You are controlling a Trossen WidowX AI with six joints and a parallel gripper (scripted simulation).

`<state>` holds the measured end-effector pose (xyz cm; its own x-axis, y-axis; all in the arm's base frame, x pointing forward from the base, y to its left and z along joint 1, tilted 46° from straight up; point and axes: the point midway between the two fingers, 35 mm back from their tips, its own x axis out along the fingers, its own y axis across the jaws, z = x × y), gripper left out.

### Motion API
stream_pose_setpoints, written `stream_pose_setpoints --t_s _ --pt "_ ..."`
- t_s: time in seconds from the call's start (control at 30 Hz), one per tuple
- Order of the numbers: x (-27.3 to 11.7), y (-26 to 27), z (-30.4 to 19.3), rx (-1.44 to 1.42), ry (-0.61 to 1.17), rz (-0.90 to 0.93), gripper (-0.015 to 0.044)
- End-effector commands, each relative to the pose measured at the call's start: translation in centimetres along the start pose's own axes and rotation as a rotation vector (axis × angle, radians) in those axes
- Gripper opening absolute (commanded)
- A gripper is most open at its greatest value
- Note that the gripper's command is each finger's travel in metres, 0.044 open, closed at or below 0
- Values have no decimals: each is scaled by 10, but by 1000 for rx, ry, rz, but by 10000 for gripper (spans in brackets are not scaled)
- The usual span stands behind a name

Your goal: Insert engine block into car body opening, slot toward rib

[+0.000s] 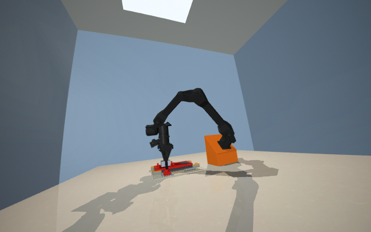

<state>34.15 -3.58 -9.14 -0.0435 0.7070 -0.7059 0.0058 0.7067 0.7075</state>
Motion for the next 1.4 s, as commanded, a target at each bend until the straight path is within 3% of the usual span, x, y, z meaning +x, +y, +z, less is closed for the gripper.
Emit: stream_pose_setpoints --t_s 0.0,0.2,0.57,1.07,1.37 --pt "2 1 0 4 0 3 159" --pt "3 1 0 4 0 3 159" --pt "1 0 0 0 0 1 440" --pt "-12 2 0 4 0 2 440" --pt "-12 2 0 4 0 2 204"
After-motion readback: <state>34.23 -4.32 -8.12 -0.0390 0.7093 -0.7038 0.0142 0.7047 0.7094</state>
